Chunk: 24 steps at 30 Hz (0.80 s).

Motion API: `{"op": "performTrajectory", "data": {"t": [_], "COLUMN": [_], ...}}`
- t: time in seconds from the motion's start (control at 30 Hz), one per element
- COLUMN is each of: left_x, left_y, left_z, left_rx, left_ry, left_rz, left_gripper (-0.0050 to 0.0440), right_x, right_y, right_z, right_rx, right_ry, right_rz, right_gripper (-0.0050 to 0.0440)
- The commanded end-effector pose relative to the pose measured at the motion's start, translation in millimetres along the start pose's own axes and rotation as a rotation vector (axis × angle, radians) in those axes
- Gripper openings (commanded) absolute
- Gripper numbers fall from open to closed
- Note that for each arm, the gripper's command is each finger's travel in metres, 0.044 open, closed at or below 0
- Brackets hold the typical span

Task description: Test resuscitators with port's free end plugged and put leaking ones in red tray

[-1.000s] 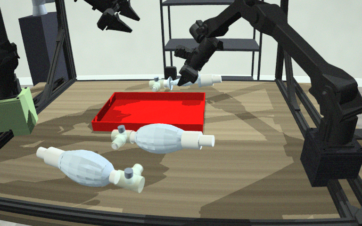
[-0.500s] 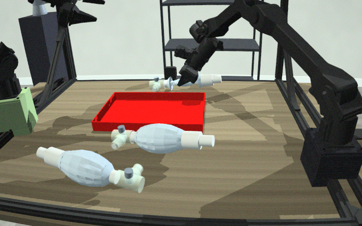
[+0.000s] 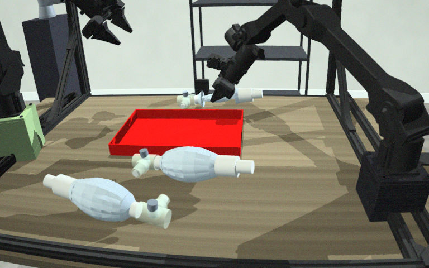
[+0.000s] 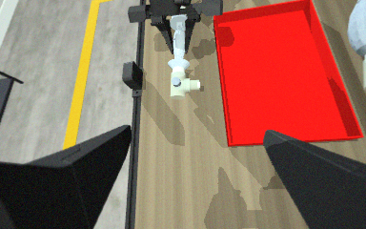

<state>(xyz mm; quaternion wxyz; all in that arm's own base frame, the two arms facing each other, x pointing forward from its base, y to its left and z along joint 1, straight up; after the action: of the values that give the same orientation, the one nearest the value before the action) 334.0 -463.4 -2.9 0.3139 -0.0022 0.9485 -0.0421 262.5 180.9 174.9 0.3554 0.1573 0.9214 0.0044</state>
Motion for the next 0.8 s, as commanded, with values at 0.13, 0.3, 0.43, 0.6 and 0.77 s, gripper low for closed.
{"op": "performTrajectory", "data": {"t": [0.13, 0.3, 0.43, 0.6, 0.77], "left_x": [-1.0, -1.0, -1.0, -1.0, -0.7], "left_y": [-0.1, -0.1, -0.1, -0.1, 0.0], "left_z": [-0.8, -0.8, -0.8, -0.8, -0.7], "left_rx": [0.001, 0.001, 0.001, 0.001, 0.001], "left_ry": [-0.001, -0.001, -0.001, -0.001, 0.001], "left_rz": [-0.001, -0.001, -0.001, -0.001, 0.002], "left_gripper": [0.0, 0.0, 0.0, 0.0, 0.044], "right_x": [12.4, 34.9, 49.9, 49.9, 49.2], "right_y": [14.9, 36.2, 48.1, 48.1, 45.9], "right_z": [3.8, 11.8, 16.4, 16.4, 15.2], "right_rx": [0.039, 0.096, 0.131, 0.131, 0.124], "right_ry": [0.026, 0.052, 0.062, 0.062, 0.063], "right_rz": [-0.023, -0.068, -0.097, -0.097, -0.096], "right_gripper": [0.044, 0.044, 0.044, 0.044, 0.044]}}
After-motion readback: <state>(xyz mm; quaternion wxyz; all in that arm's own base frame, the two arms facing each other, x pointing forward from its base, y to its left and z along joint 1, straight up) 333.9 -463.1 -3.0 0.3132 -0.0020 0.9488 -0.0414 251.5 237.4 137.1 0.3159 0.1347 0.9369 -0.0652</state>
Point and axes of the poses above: on each arm, the point midway between the two fingers, 35 mm back from their tips, its own z axis out along the fingers, its own y axis across the jaws, x = y × z, the point moved 4 cm from there along -z, back along the fingers, and after that the axes turned 6 degrees about -z, right-handed, at the moved point
